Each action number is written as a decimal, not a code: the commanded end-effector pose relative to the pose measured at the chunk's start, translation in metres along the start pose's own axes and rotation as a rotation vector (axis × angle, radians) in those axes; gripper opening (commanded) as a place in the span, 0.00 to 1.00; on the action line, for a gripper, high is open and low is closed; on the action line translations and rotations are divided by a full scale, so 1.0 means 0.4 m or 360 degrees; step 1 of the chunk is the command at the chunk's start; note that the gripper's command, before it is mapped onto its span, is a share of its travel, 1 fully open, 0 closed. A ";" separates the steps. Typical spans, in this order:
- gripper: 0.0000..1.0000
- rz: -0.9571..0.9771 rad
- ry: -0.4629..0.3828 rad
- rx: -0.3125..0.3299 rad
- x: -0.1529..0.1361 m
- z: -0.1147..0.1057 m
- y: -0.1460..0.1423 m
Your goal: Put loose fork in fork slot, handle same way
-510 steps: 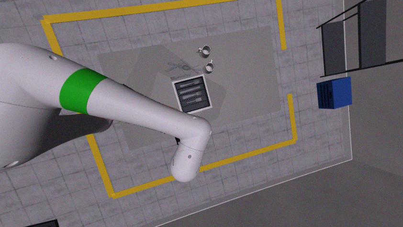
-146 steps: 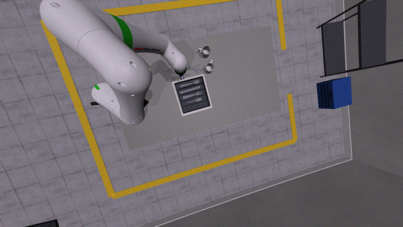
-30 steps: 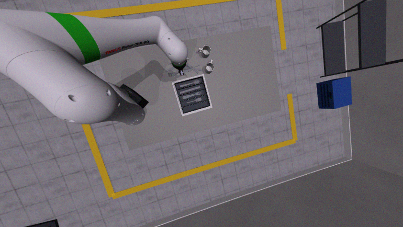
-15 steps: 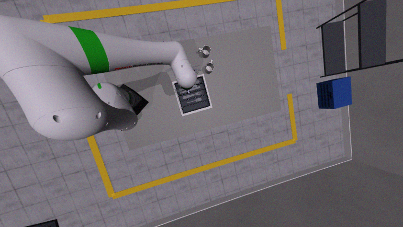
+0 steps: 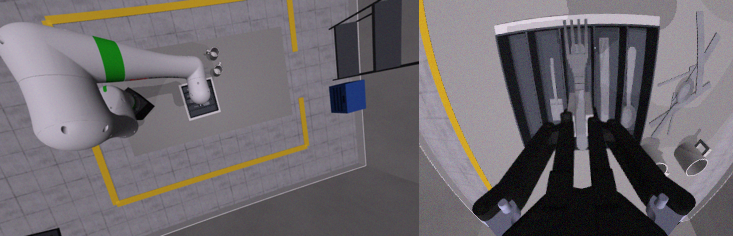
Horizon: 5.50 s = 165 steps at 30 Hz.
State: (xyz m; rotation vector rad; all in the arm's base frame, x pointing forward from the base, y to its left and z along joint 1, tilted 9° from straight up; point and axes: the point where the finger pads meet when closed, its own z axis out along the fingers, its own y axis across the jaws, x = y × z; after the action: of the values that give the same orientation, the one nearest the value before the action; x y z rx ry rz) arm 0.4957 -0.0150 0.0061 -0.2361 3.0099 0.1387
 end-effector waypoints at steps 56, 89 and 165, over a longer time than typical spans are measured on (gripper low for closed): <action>0.03 -0.4246 0.0129 0.0120 -0.001 -0.001 0.000; 0.03 -0.4984 0.0001 -0.0221 -0.003 0.001 0.000; 0.03 -0.4984 -0.0001 -0.0222 -0.006 0.286 0.000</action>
State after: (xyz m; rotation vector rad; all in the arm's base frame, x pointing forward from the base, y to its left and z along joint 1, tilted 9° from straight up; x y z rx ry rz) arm 0.5107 -0.0032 -0.1068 -3.0469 -0.2340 -0.0459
